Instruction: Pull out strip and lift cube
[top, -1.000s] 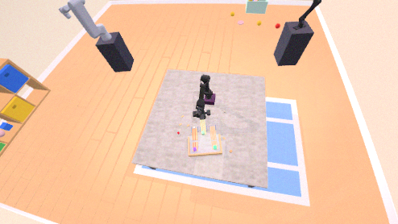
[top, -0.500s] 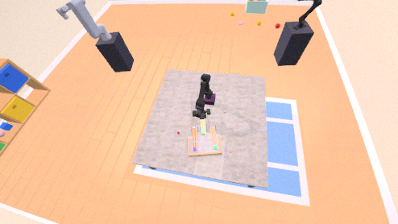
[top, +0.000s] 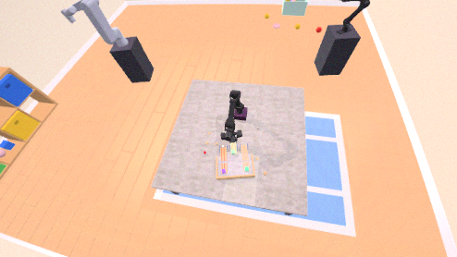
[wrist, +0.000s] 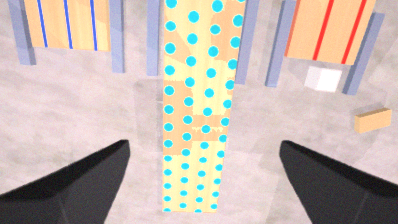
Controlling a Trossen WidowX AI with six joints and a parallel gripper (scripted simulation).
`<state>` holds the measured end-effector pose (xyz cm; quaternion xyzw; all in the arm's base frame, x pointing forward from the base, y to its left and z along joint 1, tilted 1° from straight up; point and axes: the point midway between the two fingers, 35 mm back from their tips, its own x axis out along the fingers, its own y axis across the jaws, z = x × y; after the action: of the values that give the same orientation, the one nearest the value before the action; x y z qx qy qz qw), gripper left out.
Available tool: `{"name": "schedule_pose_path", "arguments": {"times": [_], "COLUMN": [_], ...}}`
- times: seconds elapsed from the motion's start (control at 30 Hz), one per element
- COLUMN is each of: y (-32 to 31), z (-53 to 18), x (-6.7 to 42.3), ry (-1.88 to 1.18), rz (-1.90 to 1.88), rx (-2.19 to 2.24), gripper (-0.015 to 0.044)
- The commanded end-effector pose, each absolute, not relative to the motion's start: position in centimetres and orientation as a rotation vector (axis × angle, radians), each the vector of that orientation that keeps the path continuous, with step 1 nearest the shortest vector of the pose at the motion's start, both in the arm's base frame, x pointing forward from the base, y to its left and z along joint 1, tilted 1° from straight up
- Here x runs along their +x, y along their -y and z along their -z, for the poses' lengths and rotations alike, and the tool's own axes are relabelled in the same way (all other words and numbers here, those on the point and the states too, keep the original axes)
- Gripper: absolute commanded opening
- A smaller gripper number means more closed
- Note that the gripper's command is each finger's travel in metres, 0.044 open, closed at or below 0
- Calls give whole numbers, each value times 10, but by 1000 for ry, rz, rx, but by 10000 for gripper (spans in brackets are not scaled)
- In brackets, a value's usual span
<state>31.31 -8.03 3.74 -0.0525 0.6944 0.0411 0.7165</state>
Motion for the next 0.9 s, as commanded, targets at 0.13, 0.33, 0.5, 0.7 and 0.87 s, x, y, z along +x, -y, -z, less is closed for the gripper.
{"name": "schedule_pose_path", "arguments": {"times": [0.13,0.33,0.5,0.7,0.87], "y": [79,78,77,75,75], "z": [-42,-46,-49,-50,-47], "x": [345,372,394,420,426], "ry": [-1545,-1543,-1542,-1540,-1539], "rz": [-87,-87,-87,-87,-87], "rx": [-112,-112,-111,-111,-111], "gripper": [440,440,440,440,361]}}
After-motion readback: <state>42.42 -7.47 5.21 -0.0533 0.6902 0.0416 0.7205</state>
